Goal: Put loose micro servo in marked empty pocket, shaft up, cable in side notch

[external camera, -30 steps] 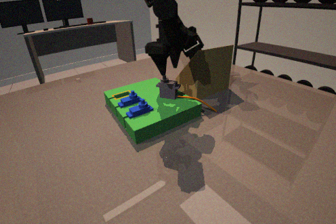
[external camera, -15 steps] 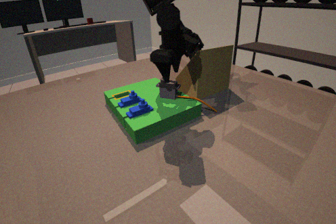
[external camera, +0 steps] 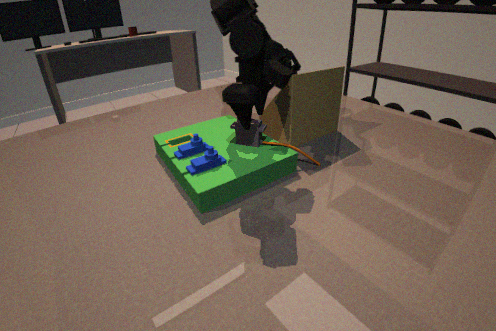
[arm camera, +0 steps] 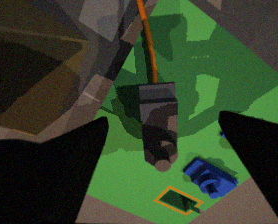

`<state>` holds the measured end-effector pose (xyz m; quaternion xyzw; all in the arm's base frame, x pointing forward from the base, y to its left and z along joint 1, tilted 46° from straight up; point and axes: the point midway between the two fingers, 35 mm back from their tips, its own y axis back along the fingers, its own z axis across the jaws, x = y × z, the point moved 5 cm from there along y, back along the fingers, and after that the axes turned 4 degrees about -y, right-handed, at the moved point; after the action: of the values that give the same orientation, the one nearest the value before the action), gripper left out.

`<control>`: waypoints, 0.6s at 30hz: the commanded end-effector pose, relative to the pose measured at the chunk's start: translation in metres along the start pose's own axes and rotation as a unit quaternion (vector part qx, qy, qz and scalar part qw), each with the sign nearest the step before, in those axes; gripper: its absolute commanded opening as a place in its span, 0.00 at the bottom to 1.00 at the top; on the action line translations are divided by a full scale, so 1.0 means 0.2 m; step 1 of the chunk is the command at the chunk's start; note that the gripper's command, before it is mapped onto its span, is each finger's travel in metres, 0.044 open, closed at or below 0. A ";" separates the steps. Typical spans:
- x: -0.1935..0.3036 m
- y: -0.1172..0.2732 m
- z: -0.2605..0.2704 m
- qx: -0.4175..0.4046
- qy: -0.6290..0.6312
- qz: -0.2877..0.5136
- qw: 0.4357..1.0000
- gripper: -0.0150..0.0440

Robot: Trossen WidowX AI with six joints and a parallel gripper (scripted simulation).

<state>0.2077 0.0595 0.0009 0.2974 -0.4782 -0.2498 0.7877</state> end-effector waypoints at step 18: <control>0.00 -0.05 0.01 -0.004 0.006 0.003 1.000 0.44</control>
<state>0.2049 0.0527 -0.0060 0.2941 -0.4757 -0.2499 0.7904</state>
